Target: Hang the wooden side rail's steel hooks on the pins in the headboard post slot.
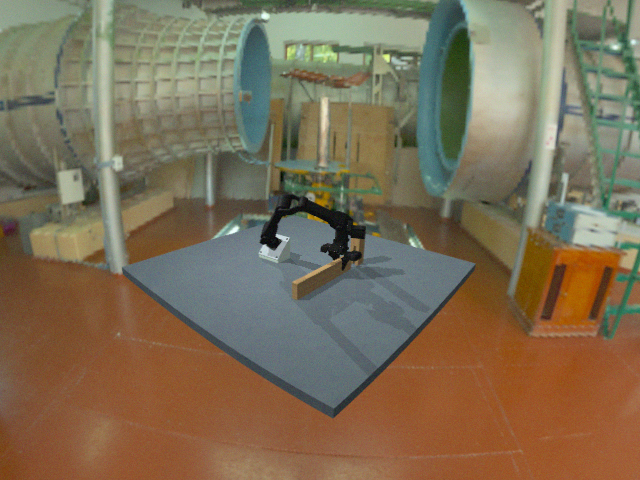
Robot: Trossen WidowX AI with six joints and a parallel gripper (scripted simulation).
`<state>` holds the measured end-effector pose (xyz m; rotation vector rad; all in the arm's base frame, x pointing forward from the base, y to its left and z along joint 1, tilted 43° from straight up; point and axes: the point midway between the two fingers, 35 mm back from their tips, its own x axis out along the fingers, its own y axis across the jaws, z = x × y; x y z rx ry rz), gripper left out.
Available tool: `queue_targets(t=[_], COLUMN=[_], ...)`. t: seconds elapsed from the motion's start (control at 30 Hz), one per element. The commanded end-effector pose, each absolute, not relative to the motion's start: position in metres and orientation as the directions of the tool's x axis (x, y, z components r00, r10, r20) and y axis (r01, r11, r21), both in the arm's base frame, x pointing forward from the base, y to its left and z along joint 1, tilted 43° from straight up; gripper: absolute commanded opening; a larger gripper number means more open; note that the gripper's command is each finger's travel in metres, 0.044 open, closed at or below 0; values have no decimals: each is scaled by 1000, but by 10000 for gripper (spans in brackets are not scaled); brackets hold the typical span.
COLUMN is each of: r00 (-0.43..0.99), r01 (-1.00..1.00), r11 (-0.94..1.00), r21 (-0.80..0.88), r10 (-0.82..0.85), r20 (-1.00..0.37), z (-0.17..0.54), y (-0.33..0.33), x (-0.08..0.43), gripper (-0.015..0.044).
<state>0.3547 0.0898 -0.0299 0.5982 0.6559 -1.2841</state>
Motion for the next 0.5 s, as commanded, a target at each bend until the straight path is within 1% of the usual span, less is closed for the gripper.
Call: queue_targets(t=[0.0,0.47], r00=[153,152], r01=[983,983], r11=[180,180], r21=[42,42], r10=[-664,-664], r20=[-732,-732], z=[-30,-31], y=[89,88], x=[351,346], gripper=[0,0])
